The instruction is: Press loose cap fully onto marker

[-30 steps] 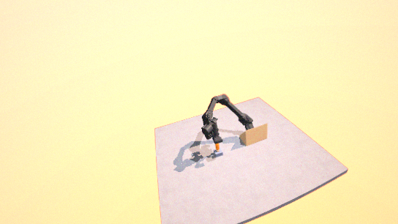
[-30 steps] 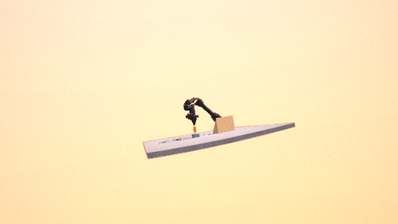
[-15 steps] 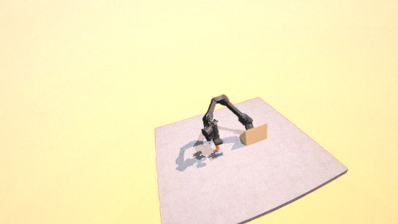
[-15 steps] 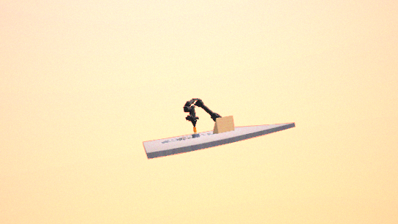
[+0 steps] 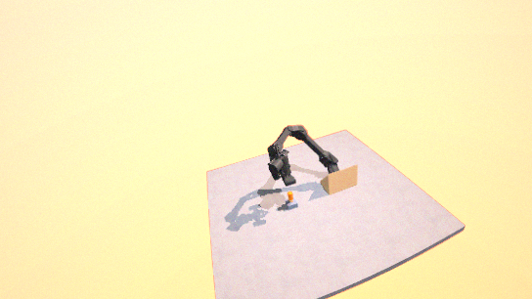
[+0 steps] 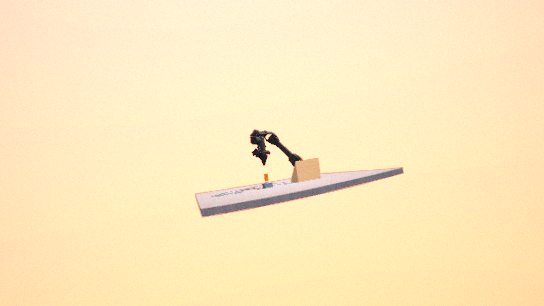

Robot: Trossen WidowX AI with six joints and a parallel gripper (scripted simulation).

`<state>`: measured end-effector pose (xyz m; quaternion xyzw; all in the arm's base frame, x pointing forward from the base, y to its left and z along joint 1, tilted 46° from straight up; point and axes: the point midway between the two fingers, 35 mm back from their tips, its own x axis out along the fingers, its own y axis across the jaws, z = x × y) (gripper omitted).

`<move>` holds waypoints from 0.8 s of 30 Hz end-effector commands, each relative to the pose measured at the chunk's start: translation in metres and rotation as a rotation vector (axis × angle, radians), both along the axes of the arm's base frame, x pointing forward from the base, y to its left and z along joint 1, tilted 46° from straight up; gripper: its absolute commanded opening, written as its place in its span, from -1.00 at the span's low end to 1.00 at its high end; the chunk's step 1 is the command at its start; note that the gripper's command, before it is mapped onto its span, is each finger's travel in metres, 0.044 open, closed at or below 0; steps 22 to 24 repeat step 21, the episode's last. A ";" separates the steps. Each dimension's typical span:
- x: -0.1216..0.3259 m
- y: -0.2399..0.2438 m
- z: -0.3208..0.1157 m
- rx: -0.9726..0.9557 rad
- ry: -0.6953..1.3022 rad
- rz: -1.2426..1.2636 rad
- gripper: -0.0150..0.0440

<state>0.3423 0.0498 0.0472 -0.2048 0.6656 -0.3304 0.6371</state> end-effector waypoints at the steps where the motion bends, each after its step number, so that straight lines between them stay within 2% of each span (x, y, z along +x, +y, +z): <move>1: 0.000 0.019 0.019 0.002 0.000 -0.002 -0.49; 4: 0.000 0.019 0.019 0.002 0.000 -0.002 -0.49; 21: 0.000 0.019 0.019 0.002 0.000 -0.002 1.00; 24: 0.000 0.019 0.019 0.002 0.000 -0.002 1.00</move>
